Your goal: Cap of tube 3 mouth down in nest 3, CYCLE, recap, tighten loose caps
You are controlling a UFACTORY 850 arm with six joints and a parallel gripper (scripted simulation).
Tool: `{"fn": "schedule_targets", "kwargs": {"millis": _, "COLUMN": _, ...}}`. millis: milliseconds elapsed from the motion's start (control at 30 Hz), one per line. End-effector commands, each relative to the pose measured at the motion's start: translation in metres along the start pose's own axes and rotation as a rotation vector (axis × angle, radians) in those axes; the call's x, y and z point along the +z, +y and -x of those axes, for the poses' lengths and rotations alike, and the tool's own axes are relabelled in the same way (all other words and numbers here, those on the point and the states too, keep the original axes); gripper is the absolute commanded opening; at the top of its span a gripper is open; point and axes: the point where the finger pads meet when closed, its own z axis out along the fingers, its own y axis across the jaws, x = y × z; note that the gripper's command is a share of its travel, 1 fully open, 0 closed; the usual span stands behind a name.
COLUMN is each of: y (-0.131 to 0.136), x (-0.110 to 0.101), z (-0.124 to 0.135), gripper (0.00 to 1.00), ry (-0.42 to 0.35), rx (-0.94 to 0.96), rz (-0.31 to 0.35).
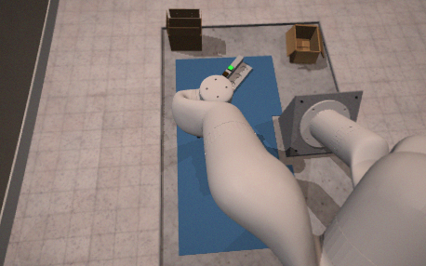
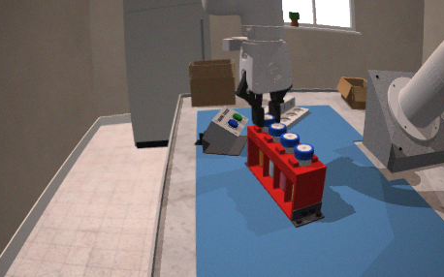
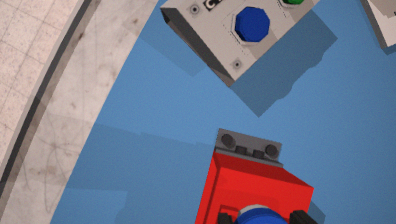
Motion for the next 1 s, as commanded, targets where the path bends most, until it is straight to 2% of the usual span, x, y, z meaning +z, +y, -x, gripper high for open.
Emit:
{"fn": "schedule_targets", "kwargs": {"millis": 0, "y": -0.0006, "x": -0.0004, "z": -0.0005, "gripper": 0.0, "ry": 0.001, "rx": 0.0, "rz": -0.001}}
{"fn": "schedule_targets", "kwargs": {"millis": 367, "y": -0.0006, "x": -0.0004, "z": -0.0005, "gripper": 0.0, "ry": 0.001, "rx": 0.08, "rz": -0.001}}
{"fn": "schedule_targets", "kwargs": {"millis": 967, "y": -0.0006, "x": -0.0004, "z": -0.0005, "gripper": 0.0, "ry": 0.001, "rx": 0.4, "rz": -0.001}}
